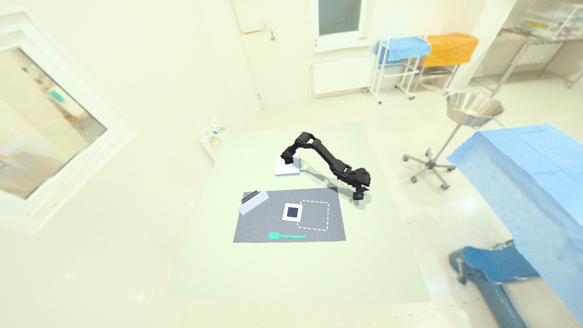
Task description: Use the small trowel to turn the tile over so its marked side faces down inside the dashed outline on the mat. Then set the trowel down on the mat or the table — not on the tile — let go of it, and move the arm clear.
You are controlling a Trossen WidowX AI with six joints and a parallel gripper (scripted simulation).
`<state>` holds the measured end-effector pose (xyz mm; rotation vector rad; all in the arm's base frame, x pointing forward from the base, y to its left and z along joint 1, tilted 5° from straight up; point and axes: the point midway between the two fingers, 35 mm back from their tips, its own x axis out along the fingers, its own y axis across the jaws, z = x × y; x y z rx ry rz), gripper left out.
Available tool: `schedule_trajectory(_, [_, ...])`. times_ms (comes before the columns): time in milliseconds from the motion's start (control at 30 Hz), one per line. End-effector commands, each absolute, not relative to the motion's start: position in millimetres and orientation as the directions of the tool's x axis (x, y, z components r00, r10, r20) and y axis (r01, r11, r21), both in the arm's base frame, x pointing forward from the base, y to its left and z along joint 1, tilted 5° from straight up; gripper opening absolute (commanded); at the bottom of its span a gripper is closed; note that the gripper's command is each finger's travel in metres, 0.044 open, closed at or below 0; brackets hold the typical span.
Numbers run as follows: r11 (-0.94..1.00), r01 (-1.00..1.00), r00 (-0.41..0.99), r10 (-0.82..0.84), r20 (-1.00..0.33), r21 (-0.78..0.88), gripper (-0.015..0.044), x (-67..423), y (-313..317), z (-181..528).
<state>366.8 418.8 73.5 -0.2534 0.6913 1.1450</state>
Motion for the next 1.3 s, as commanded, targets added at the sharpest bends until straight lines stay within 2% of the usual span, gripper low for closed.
schedule_trajectory(0, [0.502, -0.860, 0.322, 0.668, -0.670, 0.088, 0.0100, 407.3, 357.4, 78.9])
schedule_trajectory(300, [0.657, -0.753, 0.439, 0.470, -0.765, -0.028, 0.0100, 459.8, 219.0, 88.3])
schedule_trajectory(567, [0.761, -0.639, 0.460, 0.260, -0.849, -0.113, 0.0100, 462.9, 87.0, 94.8])
schedule_trajectory(900, [0.824, -0.540, 0.372, 0.049, -0.927, -0.173, 0.0100, 416.4, -54.8, 105.4])
schedule_trajectory(1267, [0.866, -0.480, 0.165, -0.070, -0.984, -0.142, 0.0100, 298.1, -187.2, 130.7])
